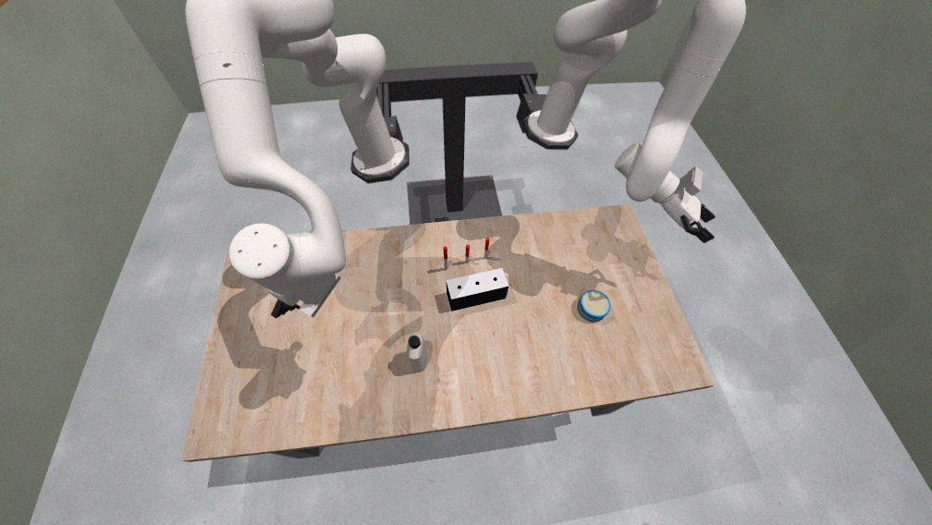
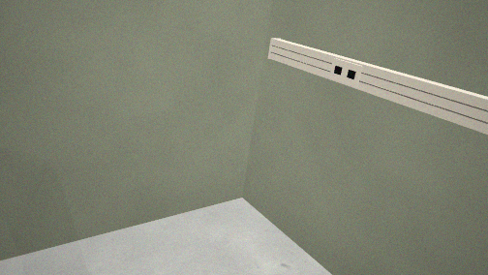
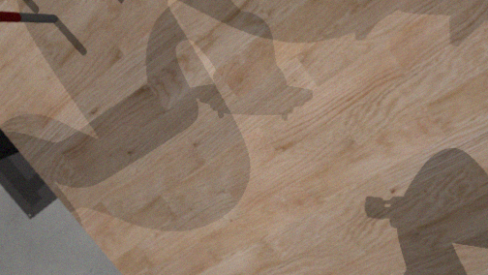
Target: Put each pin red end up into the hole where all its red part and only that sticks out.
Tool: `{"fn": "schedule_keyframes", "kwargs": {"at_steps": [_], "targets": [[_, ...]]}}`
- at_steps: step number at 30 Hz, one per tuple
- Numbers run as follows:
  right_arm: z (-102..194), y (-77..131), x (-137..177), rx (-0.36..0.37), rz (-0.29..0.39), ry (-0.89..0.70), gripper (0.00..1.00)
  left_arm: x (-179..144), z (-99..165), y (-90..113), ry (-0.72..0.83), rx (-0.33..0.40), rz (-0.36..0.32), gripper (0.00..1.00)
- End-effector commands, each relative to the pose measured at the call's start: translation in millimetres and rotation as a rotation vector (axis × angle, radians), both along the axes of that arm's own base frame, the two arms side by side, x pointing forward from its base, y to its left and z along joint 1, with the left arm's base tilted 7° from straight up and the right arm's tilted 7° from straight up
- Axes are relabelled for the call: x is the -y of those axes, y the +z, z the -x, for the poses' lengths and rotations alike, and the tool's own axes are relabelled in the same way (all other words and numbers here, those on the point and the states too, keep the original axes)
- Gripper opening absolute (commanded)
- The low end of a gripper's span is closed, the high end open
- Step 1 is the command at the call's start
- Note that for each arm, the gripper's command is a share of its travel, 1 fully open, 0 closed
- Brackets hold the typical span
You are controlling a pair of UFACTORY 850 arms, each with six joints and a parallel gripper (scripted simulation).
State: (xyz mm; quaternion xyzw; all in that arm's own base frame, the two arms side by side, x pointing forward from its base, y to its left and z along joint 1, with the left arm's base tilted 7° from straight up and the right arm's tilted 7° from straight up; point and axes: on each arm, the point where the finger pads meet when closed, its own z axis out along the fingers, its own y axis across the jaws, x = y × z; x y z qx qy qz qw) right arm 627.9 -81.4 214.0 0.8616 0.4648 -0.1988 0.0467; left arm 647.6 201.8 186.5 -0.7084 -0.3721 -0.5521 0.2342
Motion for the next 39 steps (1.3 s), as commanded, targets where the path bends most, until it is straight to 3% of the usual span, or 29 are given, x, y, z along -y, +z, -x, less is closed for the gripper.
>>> {"fn": "schedule_keyframes", "kwargs": {"at_steps": [1,39], "targets": [[1.0,3.1,-6.1,0.039,-0.002,-0.058,1.00,0.0,-0.6,1.1,0.000,0.002,-0.001,1.00],[19.3,27.3,-63.6,0.337,-0.065,-0.706,1.00,0.0,-0.6,1.1,0.000,0.002,-0.001,1.00]]}}
